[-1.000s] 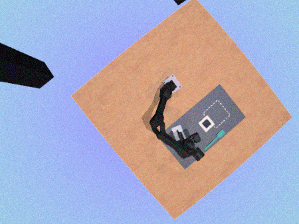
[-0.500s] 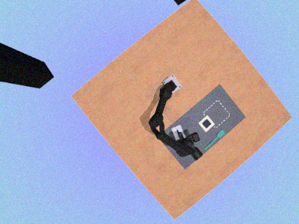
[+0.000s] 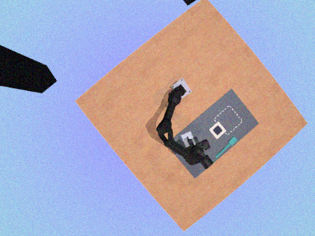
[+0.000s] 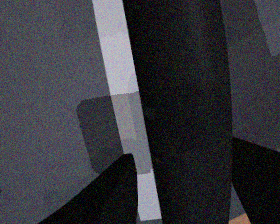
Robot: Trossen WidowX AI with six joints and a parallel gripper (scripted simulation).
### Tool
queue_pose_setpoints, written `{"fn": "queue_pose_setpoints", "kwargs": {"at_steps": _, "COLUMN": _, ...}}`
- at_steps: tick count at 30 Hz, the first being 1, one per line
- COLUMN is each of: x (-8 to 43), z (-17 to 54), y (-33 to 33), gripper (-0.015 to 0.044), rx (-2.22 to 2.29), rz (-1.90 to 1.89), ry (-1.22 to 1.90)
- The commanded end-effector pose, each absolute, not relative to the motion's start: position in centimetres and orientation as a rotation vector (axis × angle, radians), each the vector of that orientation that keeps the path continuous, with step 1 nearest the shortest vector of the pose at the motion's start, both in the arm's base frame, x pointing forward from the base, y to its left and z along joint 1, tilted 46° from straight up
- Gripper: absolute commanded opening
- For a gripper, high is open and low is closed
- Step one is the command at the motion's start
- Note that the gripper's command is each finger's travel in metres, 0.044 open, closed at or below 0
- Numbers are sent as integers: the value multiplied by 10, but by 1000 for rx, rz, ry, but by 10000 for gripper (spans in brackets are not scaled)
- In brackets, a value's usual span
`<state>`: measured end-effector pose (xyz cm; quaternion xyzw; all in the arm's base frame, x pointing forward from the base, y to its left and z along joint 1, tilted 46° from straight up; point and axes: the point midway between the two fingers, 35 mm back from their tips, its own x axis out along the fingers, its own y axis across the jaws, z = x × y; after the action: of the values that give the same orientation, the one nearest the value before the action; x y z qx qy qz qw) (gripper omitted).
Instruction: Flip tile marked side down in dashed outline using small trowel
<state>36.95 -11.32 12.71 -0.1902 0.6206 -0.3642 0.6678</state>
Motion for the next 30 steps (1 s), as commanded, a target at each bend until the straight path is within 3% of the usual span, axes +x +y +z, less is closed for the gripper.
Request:
{"fn": "queue_pose_setpoints", "kwargs": {"at_steps": 1, "x": 369, "z": 125, "y": -112, "gripper": 163, "rx": -424, "rz": -813, "ry": 1406}}
{"fn": "queue_pose_setpoints", "kwargs": {"at_steps": 6, "x": 369, "z": 125, "y": -112, "gripper": 130, "rx": -424, "rz": -813, "ry": 1406}}
{"fn": "queue_pose_setpoints", "kwargs": {"at_steps": 30, "x": 369, "z": 125, "y": -112, "gripper": 130, "rx": -802, "rz": -455, "ry": 1605}}
